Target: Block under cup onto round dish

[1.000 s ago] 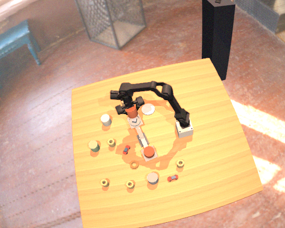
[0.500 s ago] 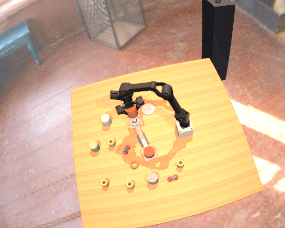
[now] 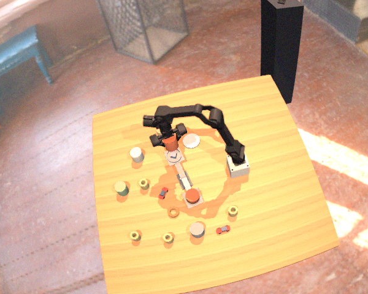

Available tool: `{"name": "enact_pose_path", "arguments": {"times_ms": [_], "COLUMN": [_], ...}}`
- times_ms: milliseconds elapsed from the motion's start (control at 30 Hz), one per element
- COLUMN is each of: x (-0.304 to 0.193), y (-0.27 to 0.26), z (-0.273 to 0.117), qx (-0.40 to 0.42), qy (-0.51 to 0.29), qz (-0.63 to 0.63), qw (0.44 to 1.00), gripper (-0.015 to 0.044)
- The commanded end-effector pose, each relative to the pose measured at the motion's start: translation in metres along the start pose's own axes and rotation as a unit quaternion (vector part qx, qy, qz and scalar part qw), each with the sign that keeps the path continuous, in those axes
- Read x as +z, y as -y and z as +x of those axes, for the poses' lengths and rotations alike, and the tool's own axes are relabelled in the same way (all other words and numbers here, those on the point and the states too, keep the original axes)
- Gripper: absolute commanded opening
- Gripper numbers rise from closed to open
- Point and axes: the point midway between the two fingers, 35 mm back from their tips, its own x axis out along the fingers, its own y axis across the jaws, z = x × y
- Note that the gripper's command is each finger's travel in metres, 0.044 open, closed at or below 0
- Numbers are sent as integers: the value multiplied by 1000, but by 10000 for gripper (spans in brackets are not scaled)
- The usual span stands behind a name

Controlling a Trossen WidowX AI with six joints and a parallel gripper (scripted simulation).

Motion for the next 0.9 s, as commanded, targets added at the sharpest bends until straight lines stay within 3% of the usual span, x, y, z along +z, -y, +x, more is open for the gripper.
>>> {"name": "enact_pose_path", "arguments": {"times_ms": [0,867], "x": [15,84], "y": [15,133], "z": [7,52], "qx": [-2,-2], "qy": [-1,5], "qz": [3,9], "qw": [1000,1000], "gripper": [0,0]}}
